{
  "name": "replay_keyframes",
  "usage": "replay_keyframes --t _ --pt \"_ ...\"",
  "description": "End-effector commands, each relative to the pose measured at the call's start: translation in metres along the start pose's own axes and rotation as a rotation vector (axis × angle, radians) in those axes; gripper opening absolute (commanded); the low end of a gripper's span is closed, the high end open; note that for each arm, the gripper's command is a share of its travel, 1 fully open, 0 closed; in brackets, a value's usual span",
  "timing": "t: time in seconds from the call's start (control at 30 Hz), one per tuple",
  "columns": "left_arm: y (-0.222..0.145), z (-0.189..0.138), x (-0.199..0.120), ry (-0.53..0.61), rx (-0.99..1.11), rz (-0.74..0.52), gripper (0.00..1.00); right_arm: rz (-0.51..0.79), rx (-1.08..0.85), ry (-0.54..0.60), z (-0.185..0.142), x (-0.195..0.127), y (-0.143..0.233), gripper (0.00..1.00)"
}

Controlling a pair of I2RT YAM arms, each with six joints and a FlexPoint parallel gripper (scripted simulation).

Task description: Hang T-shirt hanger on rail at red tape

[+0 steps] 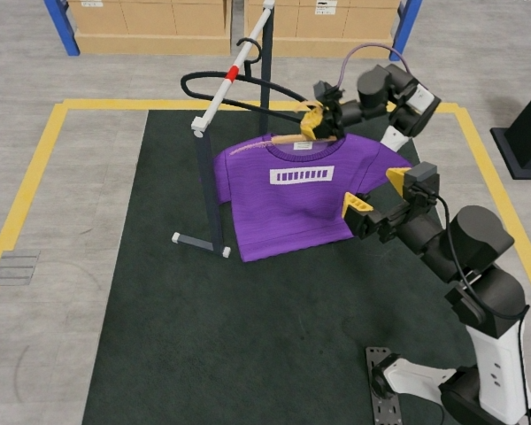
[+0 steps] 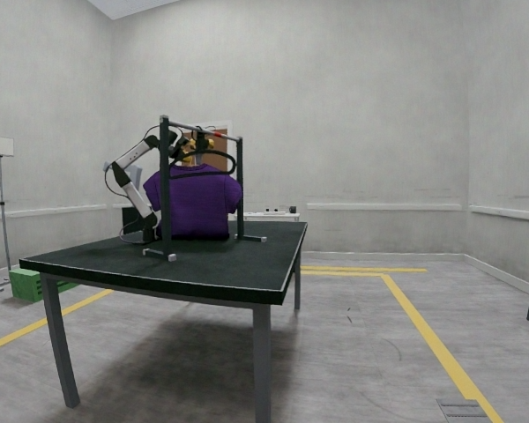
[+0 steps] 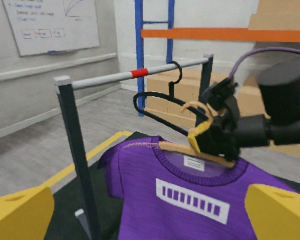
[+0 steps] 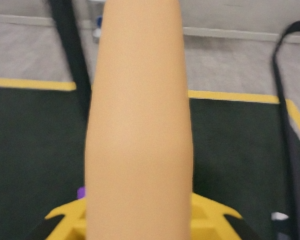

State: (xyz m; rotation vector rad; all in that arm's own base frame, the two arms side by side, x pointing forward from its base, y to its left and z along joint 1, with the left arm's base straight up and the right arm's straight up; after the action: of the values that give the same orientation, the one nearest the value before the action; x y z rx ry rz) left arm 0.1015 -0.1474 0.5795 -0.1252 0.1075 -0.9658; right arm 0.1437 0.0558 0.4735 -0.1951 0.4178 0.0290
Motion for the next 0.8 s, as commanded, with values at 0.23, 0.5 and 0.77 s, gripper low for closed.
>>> replay_keyframes --t 0.23,0.5,0.77 --pt "0.000 0.002 -0.002 -0.007 -0.003 0.004 1.00 -0.126 0.094 -0.056 0.049 0.038 -0.041 0.00" --pt "0.000 0.002 -0.002 -0.007 -0.003 0.004 1.00 -0.271 0.146 -0.013 0.072 0.072 -0.075 0.00" --pt "0.000 0.002 -0.002 -0.007 -0.003 0.004 1.00 -0.304 0.167 -0.013 0.080 0.082 -0.084 0.00"
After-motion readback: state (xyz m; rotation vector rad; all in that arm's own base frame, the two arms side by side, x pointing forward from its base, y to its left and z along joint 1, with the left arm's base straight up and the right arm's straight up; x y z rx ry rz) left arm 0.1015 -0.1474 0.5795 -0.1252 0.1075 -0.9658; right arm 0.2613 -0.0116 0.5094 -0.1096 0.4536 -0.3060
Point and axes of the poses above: on each arm, the point where the finger pads meet when closed, its own x axis out along the fingers, its own y axis across the jaws, z = x × y, the point moved 10 cm from there along -x, back along the fingers, and after that the axes turned 9 degrees about -x, right-handed, at the moved point
